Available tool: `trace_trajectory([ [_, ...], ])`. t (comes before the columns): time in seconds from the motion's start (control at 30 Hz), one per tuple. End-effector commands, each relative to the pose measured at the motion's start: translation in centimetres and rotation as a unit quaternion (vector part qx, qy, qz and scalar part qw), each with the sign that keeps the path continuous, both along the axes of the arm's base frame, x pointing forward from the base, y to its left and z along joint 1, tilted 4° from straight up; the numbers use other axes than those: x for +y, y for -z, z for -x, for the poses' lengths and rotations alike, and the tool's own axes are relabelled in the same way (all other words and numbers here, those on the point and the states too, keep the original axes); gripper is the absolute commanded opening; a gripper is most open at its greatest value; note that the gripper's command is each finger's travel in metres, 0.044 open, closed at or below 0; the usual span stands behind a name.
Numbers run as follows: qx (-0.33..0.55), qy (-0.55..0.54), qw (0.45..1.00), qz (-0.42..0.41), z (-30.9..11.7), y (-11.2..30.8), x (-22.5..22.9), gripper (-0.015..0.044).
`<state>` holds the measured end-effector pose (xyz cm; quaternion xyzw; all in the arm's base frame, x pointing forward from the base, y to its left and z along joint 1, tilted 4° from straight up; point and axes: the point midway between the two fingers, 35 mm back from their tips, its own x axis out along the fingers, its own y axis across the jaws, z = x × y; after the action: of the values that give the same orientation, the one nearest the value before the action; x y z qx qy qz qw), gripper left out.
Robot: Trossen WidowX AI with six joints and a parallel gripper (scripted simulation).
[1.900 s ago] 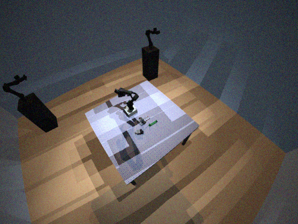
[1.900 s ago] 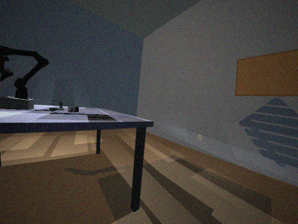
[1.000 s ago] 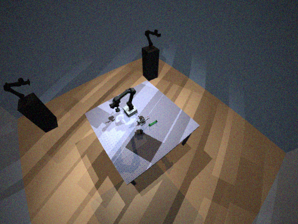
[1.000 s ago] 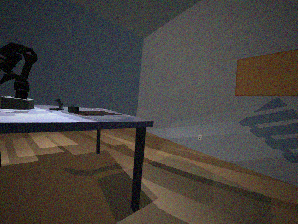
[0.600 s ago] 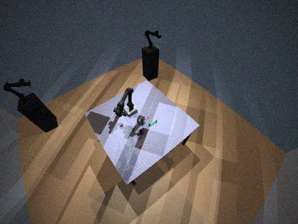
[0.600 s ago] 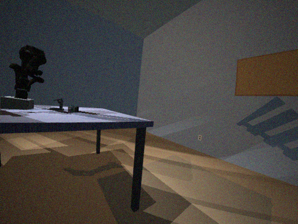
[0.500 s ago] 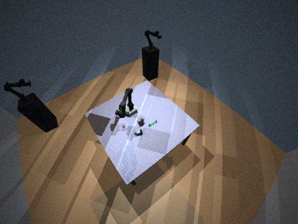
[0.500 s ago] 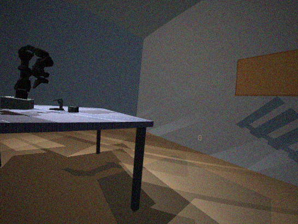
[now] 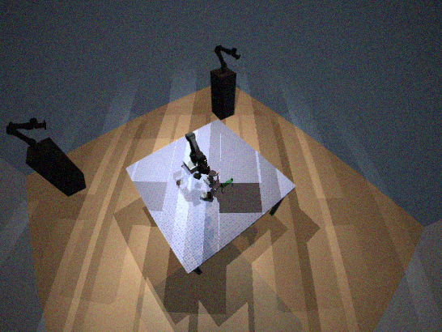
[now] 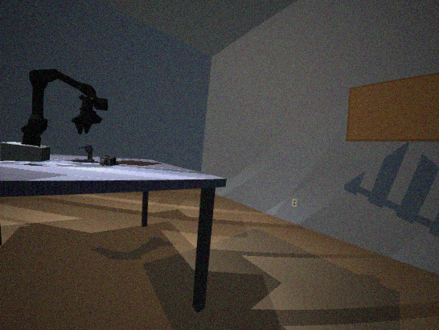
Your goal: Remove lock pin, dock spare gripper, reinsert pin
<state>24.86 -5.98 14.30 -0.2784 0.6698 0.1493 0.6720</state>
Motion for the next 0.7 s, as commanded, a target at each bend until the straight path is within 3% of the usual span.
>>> trace_trajectory([
  [0.0,0.01,-0.14,0.99,-0.011,-1.3,0.0,4.5,0.03],
  [0.3,0.03,-0.481,0.876,-0.027,-0.7,-0.2,16.9,0.03],
  [0.5,0.031,-0.504,0.862,-0.028,-0.5,0.0,17.8,0.03],
  [0.67,0.031,-0.504,0.863,-0.028,-1.0,3.7,17.6,0.03],
])
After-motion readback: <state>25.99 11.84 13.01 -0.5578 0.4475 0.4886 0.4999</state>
